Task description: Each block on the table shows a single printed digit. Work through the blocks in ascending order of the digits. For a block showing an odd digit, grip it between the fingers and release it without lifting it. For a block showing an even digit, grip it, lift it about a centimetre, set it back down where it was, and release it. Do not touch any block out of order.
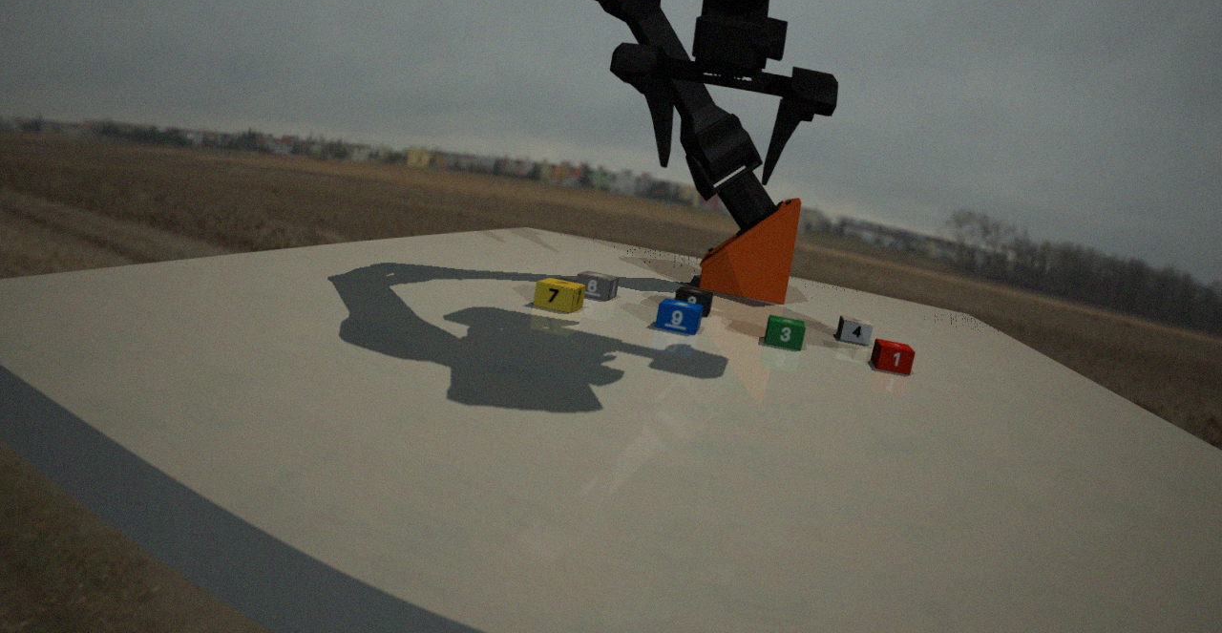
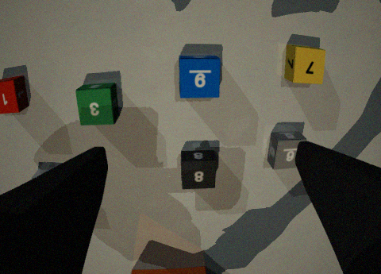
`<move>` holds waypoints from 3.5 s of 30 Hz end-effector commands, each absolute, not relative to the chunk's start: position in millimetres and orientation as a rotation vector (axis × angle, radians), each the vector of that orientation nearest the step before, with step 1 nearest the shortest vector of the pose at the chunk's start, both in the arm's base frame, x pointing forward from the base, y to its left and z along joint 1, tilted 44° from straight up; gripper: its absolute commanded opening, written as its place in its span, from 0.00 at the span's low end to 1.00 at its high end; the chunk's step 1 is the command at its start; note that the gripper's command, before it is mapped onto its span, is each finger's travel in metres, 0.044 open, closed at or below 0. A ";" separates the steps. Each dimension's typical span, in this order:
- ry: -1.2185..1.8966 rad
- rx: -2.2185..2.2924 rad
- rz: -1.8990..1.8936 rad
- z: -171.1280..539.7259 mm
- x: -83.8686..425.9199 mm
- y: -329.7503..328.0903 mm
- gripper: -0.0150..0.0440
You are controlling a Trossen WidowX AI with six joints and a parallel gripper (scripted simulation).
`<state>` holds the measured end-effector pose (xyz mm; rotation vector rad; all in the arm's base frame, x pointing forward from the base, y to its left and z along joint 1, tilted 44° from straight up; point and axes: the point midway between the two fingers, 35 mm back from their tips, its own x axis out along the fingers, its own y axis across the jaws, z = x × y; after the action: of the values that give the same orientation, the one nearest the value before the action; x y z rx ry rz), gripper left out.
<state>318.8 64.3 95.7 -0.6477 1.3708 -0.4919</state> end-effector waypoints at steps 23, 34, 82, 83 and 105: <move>1.372 -0.658 -0.496 170.7 347.8 -11.6 0.93; 1.372 -0.658 -0.496 170.7 347.8 -11.6 0.93; 1.373 -0.649 -0.488 -83.1 332.0 136.0 0.93; 1.373 -0.649 -0.488 -84.3 332.3 135.0 0.93; 1.372 -0.650 -0.489 -106.6 336.6 114.1 0.93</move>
<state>339.3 120.0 -102.2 -0.6358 1.3609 -0.4861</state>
